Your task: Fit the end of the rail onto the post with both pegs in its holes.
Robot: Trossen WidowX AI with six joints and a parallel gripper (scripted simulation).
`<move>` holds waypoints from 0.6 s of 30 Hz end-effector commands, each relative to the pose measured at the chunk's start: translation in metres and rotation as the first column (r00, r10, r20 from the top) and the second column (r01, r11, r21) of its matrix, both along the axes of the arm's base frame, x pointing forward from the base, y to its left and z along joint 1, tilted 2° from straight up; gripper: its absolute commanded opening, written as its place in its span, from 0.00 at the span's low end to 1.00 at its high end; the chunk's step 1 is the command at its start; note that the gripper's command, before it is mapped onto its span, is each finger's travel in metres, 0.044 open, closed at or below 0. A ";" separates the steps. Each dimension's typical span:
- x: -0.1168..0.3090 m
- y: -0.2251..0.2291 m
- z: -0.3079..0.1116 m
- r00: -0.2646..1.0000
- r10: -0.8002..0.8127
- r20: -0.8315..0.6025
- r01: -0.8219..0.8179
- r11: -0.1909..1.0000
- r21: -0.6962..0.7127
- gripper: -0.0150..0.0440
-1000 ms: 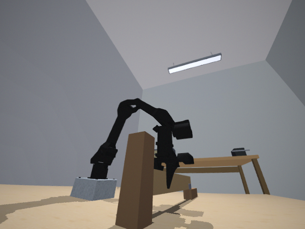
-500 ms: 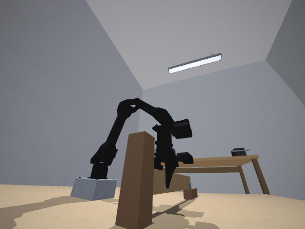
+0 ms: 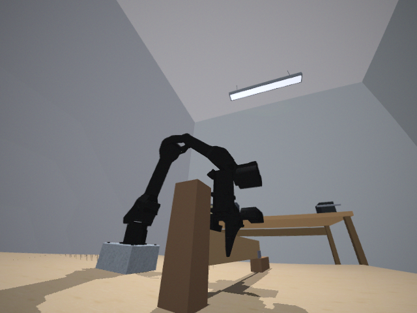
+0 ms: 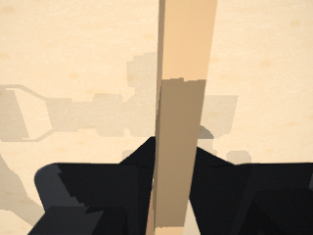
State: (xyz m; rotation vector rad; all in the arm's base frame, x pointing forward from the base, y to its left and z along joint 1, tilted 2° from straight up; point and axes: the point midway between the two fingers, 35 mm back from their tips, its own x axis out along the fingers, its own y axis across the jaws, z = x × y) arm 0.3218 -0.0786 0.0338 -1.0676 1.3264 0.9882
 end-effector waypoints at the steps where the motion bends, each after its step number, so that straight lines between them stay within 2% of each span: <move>1: 0.001 -0.003 0.002 1.000 0.002 0.005 -0.002 1.000 -0.002 0.25; 18: 0.001 -0.002 0.000 1.000 0.002 0.005 -0.002 1.000 -0.002 0.25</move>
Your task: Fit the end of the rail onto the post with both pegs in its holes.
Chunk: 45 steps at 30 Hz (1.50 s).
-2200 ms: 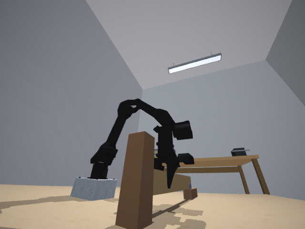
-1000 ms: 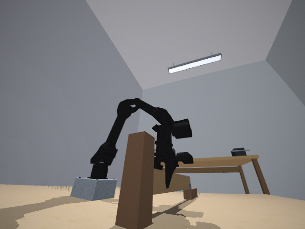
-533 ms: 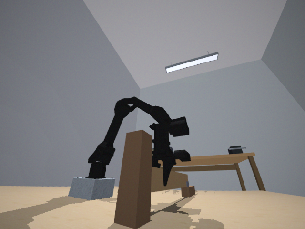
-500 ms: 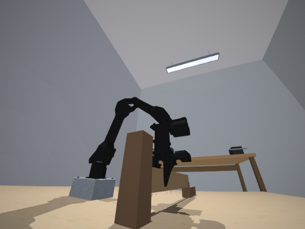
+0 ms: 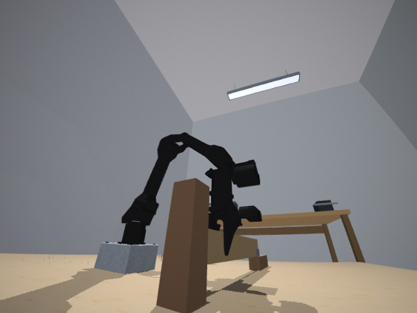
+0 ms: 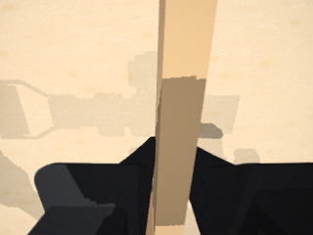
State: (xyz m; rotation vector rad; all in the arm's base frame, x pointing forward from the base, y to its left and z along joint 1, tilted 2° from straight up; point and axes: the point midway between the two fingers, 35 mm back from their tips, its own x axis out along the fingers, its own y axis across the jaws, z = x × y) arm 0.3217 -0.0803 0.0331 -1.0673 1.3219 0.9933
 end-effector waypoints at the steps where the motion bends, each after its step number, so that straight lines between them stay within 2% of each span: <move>1: 0.002 0.000 0.000 1.000 -0.002 0.005 0.002 1.000 -0.006 0.25; 45: 0.001 0.002 0.002 1.000 -0.002 0.005 0.002 1.000 -0.006 0.25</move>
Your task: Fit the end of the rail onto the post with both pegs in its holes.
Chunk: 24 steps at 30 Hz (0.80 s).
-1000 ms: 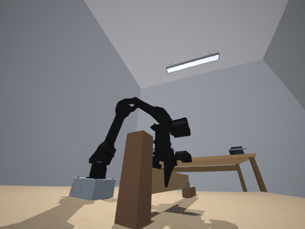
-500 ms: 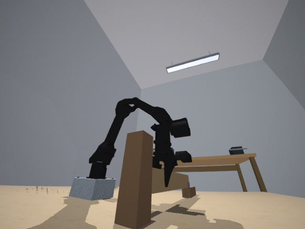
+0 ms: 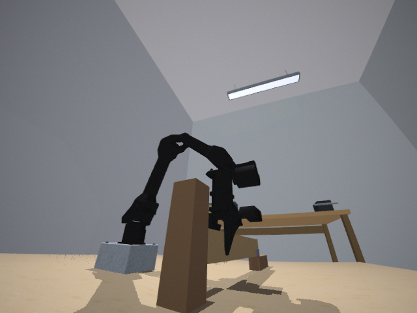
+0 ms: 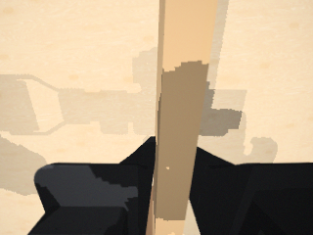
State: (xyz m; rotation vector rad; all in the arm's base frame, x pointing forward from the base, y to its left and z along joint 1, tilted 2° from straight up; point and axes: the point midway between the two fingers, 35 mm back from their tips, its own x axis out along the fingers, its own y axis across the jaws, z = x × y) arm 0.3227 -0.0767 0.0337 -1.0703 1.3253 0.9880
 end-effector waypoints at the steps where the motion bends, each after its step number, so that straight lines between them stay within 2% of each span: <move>1: 0.000 -0.002 0.001 1.000 0.000 0.004 0.000 1.000 -0.001 0.25; 24: -0.002 -0.008 -0.001 1.000 0.000 0.003 0.000 1.000 -0.001 0.25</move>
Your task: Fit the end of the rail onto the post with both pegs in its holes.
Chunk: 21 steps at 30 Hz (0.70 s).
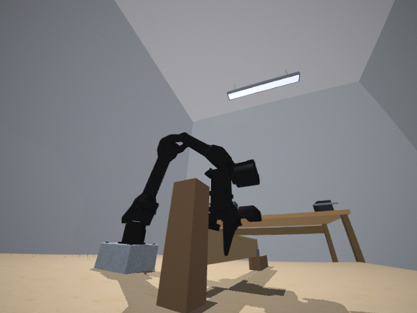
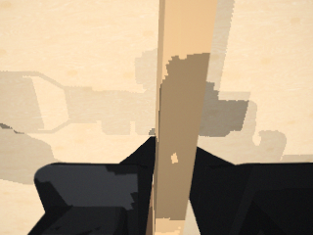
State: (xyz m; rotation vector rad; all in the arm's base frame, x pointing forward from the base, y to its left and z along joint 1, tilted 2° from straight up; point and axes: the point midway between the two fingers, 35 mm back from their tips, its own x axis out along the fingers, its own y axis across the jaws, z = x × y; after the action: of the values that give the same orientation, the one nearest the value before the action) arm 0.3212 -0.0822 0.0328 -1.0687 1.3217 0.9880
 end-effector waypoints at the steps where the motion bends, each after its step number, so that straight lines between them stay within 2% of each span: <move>1: 0.000 -0.003 0.000 1.000 0.000 0.001 0.000 1.000 -0.004 0.25; 21: -0.002 -0.009 0.000 1.000 0.000 0.001 0.000 1.000 -0.005 0.25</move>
State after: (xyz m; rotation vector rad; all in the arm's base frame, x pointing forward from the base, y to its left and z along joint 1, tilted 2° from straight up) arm 0.3197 -0.0880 0.0325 -1.0679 1.3223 0.9878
